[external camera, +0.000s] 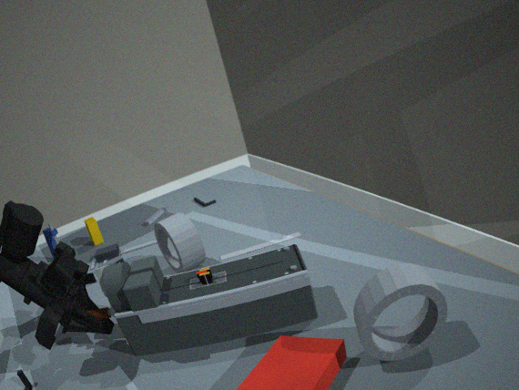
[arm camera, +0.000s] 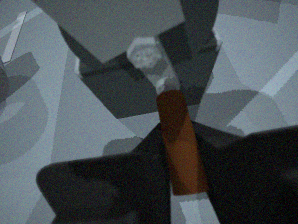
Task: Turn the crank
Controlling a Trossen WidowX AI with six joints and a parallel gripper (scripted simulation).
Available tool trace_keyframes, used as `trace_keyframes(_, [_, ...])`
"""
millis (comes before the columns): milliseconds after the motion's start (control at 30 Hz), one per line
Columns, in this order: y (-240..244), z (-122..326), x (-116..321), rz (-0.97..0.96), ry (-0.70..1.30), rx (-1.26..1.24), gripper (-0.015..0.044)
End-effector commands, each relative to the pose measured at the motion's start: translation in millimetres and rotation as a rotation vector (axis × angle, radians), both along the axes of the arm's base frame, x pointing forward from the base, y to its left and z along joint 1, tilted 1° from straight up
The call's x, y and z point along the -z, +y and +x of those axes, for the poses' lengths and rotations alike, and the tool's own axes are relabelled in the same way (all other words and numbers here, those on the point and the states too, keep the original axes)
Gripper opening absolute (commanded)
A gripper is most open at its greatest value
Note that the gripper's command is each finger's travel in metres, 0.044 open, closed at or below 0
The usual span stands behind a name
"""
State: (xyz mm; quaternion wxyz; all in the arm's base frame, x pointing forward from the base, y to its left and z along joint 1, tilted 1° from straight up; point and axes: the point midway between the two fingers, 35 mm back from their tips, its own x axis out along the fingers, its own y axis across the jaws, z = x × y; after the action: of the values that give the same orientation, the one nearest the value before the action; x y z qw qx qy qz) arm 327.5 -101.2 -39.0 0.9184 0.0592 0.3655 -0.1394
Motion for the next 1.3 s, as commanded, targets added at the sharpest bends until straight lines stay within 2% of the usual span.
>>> trace_keyframes(0, [9, 3, 3, 0.009, 0.002, -0.015, 0.0])
trace_keyframes(1267, [19, 5, 1, 0.01, 0.002, -0.015, 0.0])
